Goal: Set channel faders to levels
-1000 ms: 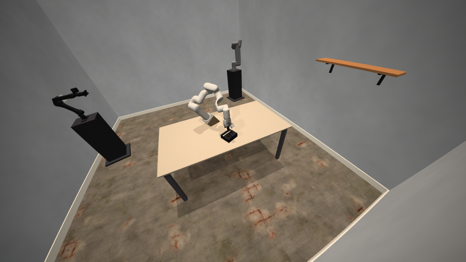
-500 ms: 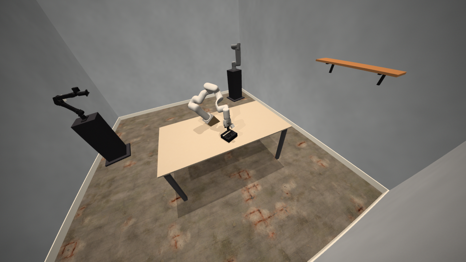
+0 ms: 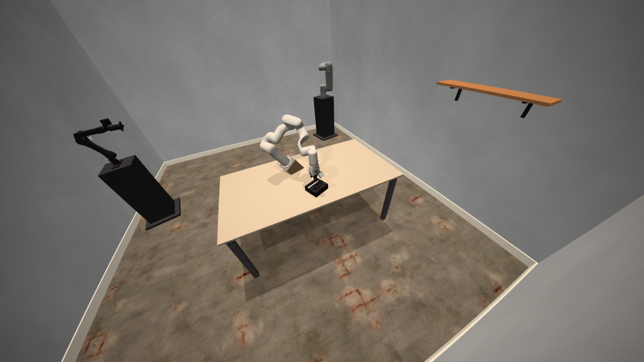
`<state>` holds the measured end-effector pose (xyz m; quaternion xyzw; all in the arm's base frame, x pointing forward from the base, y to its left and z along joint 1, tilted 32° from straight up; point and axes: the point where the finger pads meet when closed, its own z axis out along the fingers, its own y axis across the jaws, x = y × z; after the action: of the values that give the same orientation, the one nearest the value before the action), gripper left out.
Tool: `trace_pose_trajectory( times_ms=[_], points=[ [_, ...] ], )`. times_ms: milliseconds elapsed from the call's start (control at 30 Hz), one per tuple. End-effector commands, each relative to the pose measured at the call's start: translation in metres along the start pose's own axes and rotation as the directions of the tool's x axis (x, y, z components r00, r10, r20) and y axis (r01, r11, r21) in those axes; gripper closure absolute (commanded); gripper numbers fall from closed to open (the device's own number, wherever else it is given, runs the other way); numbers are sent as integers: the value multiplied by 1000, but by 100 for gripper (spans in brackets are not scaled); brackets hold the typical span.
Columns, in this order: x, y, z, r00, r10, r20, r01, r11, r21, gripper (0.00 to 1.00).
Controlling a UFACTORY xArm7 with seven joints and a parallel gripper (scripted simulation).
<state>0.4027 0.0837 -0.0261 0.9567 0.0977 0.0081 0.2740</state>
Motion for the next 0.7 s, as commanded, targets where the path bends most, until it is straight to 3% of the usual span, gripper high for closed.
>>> trace_pose_trajectory(
  times_ms=[0,667],
  points=[
    [1,-1,2,1000,0,-4,0,1000,1,100],
    [1,-1,12,1000,0,-4,0,1000,1,100]
  ],
)
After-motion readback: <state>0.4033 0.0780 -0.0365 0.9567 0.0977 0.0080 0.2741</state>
